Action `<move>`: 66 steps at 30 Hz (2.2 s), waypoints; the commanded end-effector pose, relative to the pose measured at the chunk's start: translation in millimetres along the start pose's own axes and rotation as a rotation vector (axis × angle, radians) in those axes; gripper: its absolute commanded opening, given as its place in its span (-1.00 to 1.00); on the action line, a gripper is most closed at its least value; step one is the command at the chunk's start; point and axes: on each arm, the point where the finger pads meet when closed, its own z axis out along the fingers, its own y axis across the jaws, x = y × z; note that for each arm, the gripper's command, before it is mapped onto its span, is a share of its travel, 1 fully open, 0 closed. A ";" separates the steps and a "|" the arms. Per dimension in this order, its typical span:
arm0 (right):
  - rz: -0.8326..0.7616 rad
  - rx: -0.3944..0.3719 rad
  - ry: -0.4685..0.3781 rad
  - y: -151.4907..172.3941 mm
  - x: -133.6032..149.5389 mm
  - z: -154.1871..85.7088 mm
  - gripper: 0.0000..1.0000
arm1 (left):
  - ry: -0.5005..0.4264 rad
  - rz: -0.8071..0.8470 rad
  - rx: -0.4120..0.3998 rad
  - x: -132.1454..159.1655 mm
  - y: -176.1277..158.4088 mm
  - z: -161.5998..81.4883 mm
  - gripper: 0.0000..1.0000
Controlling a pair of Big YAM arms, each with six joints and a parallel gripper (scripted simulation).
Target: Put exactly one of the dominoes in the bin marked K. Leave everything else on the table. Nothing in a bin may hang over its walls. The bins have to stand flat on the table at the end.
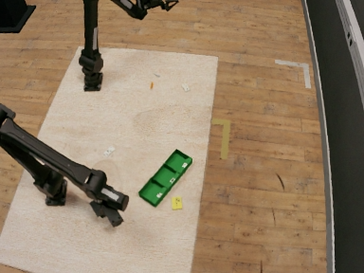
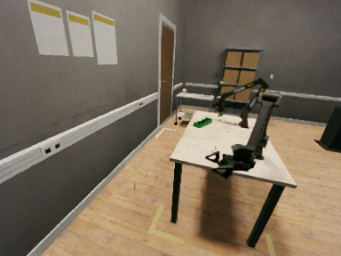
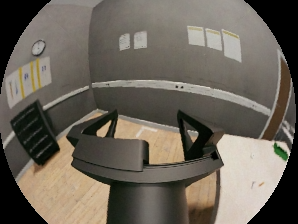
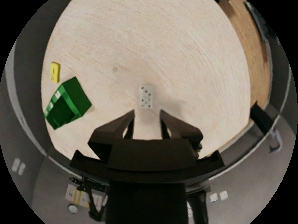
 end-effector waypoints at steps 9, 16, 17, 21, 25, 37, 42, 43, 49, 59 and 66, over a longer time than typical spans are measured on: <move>0.002 -0.009 -0.010 10.3 -10.1 36.6 -0.21 | -0.012 0.014 -0.015 -8.3 10.4 -2.6 1.00; 0.002 -0.020 -0.025 9.9 -8.2 35.5 -0.21 | -0.012 0.014 -0.015 -8.3 10.4 -2.6 1.00; 0.002 -0.019 -0.023 9.3 -7.3 36.2 -0.21 | -0.012 0.014 -0.015 -8.3 10.4 -2.6 1.00; 0.000 -0.013 -0.014 8.4 -5.2 39.0 -0.21 | -0.012 0.014 -0.015 -8.3 10.4 -2.6 1.00; 0.000 -0.017 -0.021 13.2 -12.2 37.4 -0.21 | -0.012 0.014 -0.015 -8.3 10.4 -2.6 1.00; 0.000 -0.031 -0.040 18.2 -20.7 41.5 -0.21 | -0.012 0.014 -0.015 -8.3 10.4 -2.6 1.00; 0.000 -0.017 -0.021 11.1 -10.6 48.6 -0.21 | -0.012 0.014 -0.015 -8.3 10.4 -2.6 1.00; 0.000 -0.016 -0.019 9.9 -8.9 49.2 -0.21 | -0.012 0.014 -0.015 -8.3 10.4 -2.6 1.00; 0.000 -0.016 -0.022 11.1 -13.2 44.9 -0.60 | -0.012 0.014 -0.015 -8.3 10.4 -2.6 1.00; 0.000 -0.016 -0.022 11.1 -13.0 44.7 -0.60 | -0.012 0.014 -0.015 -8.3 10.4 -2.6 1.00; 0.000 -0.016 -0.022 11.1 -12.8 44.6 -0.60 | -0.012 0.014 -0.015 -8.3 10.4 -2.6 1.00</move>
